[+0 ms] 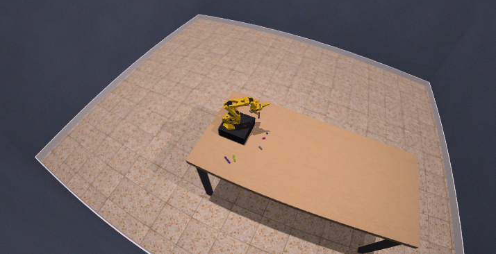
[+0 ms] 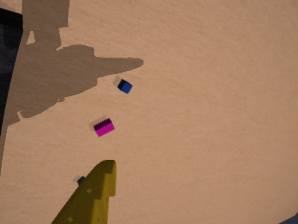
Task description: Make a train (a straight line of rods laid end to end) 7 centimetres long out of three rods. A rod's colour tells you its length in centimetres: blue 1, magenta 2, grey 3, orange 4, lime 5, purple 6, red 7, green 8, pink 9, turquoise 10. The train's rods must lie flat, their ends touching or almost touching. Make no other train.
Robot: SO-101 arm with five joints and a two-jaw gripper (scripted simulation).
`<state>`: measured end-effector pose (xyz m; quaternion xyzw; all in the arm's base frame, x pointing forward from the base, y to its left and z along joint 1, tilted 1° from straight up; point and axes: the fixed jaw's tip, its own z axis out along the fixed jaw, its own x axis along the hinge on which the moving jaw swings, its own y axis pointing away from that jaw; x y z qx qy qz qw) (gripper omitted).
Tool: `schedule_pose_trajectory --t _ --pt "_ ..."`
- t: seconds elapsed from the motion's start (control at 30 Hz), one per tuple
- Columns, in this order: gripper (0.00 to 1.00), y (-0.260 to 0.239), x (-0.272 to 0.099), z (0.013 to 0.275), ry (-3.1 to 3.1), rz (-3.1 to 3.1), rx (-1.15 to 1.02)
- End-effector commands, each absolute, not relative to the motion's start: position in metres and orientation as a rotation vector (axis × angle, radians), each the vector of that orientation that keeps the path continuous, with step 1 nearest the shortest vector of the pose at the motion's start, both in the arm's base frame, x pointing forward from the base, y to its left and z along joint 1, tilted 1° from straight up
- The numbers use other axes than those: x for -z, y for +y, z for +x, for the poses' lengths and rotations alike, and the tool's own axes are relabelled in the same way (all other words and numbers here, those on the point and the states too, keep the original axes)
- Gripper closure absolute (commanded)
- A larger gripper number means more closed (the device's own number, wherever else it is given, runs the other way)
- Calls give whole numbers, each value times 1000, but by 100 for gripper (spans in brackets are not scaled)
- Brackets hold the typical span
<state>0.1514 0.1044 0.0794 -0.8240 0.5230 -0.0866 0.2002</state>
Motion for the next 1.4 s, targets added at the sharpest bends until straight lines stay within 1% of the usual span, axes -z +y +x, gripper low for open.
schedule_pose_trajectory --t 0.0,0.23,0.3,0.53,0.8,0.87,1.1,1.37 --pt "0 108 -81 146 1421 -2330 231" --pt "0 118 -84 122 1246 -2447 188" --pt "0 118 -84 122 1246 -2447 188" --pt "0 126 -88 84 947 -2611 125" --pt "0 122 -92 43 575 -2758 62" --pt "0 122 -92 43 575 -2758 62" --pt "0 115 -93 24 366 -2817 33" --pt "0 112 -94 19 312 -2829 26"
